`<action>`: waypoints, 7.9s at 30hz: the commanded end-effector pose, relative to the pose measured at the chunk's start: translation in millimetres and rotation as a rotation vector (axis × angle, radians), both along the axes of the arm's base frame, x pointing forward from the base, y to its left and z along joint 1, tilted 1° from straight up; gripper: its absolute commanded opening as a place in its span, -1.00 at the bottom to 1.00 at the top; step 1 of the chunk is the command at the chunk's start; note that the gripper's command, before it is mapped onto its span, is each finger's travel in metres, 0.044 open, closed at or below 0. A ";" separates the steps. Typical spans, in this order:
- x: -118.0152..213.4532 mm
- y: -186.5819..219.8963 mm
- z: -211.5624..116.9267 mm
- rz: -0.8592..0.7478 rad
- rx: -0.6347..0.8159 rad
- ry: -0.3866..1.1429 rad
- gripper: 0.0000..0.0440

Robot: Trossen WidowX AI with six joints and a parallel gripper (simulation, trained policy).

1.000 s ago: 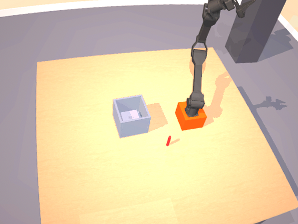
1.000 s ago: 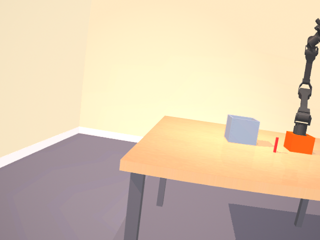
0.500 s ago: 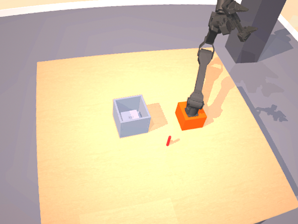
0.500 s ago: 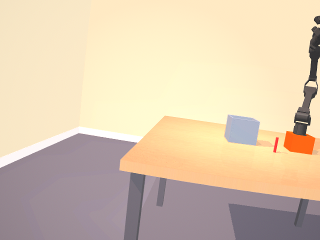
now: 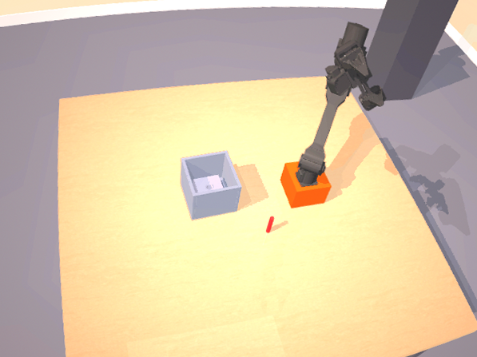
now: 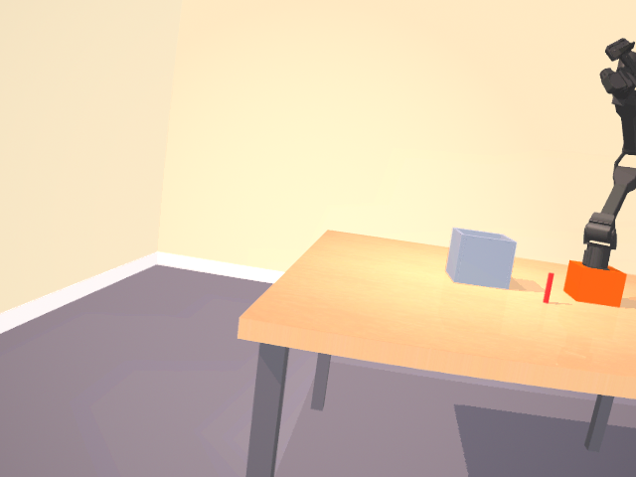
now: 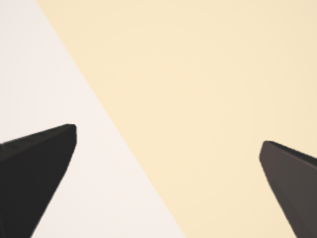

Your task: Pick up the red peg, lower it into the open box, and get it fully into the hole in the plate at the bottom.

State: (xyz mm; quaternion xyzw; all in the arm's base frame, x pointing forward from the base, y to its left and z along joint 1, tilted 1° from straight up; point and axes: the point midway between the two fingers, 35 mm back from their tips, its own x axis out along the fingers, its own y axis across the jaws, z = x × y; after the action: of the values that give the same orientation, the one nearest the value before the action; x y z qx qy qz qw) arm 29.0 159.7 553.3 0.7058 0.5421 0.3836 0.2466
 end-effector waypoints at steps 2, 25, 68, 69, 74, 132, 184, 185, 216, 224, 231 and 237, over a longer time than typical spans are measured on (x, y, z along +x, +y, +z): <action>29.7 20.1 -31.6 -0.092 -0.112 0.031 1.00; 152.4 48.2 -206.4 -0.393 -0.662 0.332 1.00; 137.6 -13.6 -450.8 -0.337 -1.498 0.865 1.00; 135.8 -14.9 -453.8 -0.332 -1.516 0.866 1.00; 128.5 -21.1 -467.4 -0.307 -1.603 0.861 0.99; 145.7 -16.3 -583.8 -0.331 -1.779 0.674 -0.98; 257.9 -60.6 -425.3 -0.603 -1.609 0.457 -1.00; 259.0 -64.3 -424.6 -0.607 -1.614 0.460 -1.00; 277.3 -152.9 -434.6 -0.586 -1.722 0.574 -1.00; 281.6 -169.3 -447.0 -0.562 -1.738 0.597 -1.00; 284.8 -178.7 -465.3 -0.539 -1.735 0.620 -1.00; 289.5 -184.3 -479.1 -0.524 -1.727 0.628 -1.00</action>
State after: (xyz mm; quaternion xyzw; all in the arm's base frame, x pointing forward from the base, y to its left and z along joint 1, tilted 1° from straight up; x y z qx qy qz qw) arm 318.0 -22.9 80.4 0.4511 0.4989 -0.4252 0.6057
